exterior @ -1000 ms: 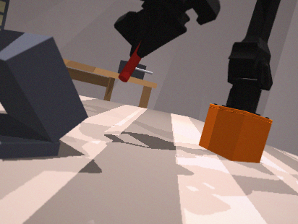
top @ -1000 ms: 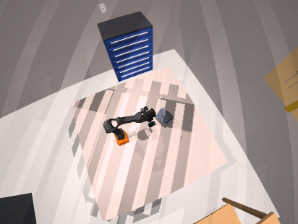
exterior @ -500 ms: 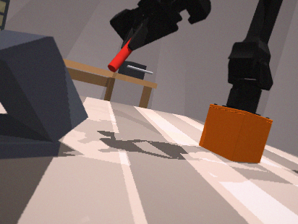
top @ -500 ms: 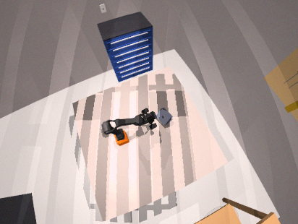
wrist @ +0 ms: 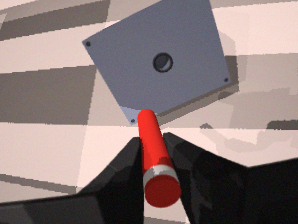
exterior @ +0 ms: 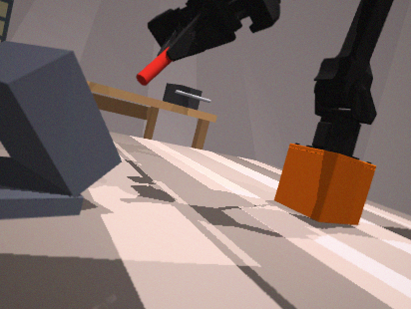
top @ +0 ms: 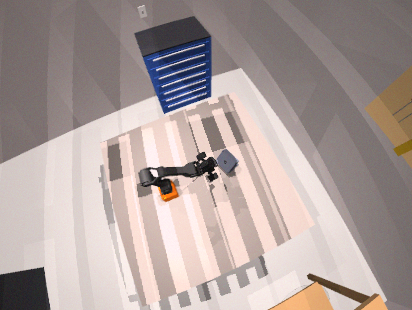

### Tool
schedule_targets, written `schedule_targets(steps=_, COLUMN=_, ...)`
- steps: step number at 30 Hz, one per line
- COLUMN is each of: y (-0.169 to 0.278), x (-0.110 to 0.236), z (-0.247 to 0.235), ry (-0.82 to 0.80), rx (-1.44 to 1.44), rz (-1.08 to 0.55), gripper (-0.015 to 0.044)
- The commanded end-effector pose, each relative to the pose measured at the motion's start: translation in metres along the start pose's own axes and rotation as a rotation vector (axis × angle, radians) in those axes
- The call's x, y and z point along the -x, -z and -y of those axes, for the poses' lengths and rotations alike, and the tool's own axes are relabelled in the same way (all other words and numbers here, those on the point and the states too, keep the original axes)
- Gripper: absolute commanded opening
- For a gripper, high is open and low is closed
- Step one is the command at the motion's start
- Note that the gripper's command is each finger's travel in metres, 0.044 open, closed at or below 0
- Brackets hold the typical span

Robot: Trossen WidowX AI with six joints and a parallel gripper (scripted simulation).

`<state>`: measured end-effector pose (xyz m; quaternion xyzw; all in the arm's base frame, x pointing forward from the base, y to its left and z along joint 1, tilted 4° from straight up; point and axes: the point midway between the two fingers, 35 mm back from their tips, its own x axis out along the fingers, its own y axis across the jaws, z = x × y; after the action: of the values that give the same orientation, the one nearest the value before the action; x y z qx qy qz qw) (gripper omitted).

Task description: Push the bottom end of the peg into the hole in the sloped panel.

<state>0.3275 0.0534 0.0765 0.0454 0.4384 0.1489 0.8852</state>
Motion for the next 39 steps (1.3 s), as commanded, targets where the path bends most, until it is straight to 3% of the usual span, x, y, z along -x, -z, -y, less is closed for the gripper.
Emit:
schedule_targets(steps=1, y=0.000, x=0.003, z=0.005, ry=0.000, rx=0.012, rz=0.027, gripper=0.0000)
schedule_targets(steps=39, y=-0.014, x=-0.022, z=0.020, ry=0.015, rx=0.046, rz=0.114, gripper=0.0000)
